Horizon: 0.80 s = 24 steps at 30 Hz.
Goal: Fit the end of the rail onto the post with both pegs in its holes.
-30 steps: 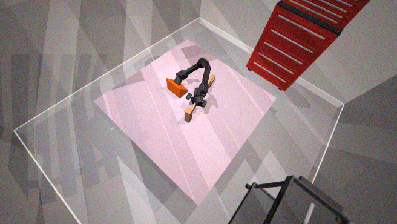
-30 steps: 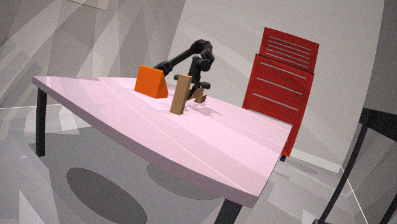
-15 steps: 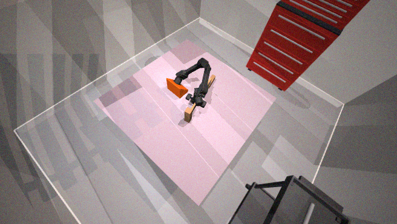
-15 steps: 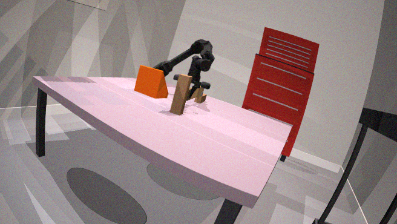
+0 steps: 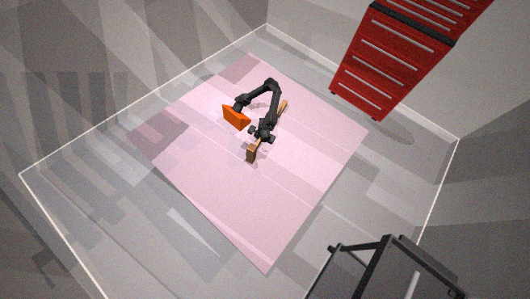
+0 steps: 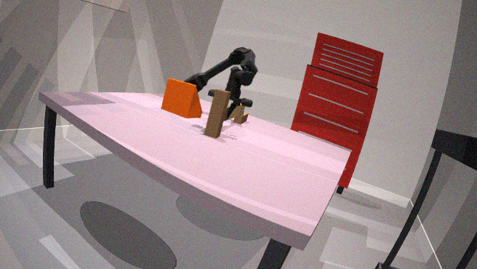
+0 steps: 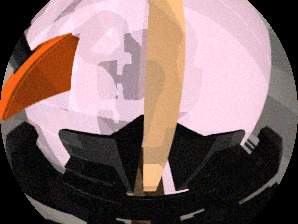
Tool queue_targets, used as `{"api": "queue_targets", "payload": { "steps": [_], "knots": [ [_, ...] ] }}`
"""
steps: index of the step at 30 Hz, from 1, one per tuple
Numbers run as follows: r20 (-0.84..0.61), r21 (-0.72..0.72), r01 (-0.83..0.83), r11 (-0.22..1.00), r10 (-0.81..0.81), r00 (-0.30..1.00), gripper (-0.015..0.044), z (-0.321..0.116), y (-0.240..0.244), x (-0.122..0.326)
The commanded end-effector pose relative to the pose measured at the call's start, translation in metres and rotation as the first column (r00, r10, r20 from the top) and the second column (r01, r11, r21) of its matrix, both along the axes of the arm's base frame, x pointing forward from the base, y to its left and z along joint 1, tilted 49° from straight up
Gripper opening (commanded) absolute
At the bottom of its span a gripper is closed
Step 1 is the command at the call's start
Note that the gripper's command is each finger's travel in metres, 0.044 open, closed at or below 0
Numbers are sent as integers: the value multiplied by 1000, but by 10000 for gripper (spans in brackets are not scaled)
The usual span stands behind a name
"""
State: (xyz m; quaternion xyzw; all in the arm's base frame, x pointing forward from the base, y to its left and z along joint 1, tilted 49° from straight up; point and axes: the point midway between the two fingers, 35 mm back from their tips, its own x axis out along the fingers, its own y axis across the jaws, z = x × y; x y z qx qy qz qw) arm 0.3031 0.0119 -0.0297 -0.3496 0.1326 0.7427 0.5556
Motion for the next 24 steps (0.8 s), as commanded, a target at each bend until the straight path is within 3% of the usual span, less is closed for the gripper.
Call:
{"api": "queue_targets", "payload": {
  "steps": [1, 24],
  "knots": [
    [9, -3, 6, 1000, -6, 1000, 0, 0, -4, 3],
    [9, -3, 6, 1000, -6, 1000, 0, -4, -8, 5]
  ]
}}
